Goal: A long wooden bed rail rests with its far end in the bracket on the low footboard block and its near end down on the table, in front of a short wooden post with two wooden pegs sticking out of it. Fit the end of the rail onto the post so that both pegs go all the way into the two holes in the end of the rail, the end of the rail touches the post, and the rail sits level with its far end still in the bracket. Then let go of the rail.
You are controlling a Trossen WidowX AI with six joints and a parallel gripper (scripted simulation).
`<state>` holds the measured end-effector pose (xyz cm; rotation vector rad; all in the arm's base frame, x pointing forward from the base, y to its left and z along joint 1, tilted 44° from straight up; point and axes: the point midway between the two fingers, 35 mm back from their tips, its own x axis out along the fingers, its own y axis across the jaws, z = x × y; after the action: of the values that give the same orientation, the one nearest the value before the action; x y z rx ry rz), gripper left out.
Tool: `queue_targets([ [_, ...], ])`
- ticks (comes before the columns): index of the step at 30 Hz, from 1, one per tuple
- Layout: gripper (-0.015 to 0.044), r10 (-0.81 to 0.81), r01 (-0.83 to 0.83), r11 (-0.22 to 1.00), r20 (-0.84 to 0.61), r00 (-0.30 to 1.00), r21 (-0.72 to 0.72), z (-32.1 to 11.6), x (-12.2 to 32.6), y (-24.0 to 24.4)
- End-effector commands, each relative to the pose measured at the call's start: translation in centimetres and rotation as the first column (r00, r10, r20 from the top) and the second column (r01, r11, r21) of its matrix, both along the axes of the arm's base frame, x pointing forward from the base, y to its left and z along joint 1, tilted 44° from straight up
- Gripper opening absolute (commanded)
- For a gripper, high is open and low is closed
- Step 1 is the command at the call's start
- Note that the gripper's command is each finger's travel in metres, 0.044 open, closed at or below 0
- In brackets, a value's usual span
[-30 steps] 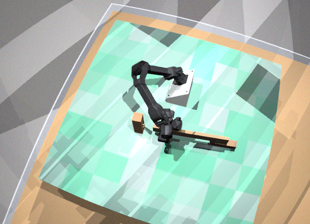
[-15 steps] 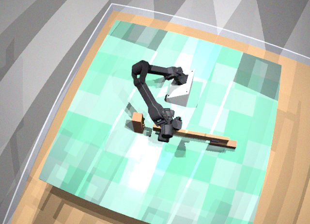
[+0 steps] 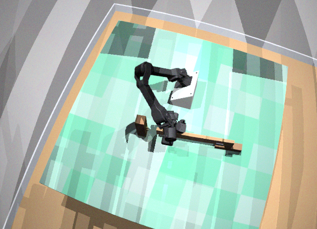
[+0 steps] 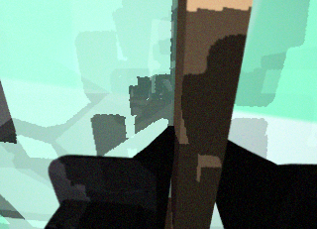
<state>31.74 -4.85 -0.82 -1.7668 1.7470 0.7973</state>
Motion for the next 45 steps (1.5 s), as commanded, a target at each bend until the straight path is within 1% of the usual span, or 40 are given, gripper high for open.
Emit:
queue_targets([
  [1,0.0000,0.001,-0.002,1.000,0.004,1.000,0.005,0.00,0.01,0.17],
  [45,0.0000,0.001,-0.002,1.000,0.003,1.000,0.005,0.10,-0.15,0.25],
])
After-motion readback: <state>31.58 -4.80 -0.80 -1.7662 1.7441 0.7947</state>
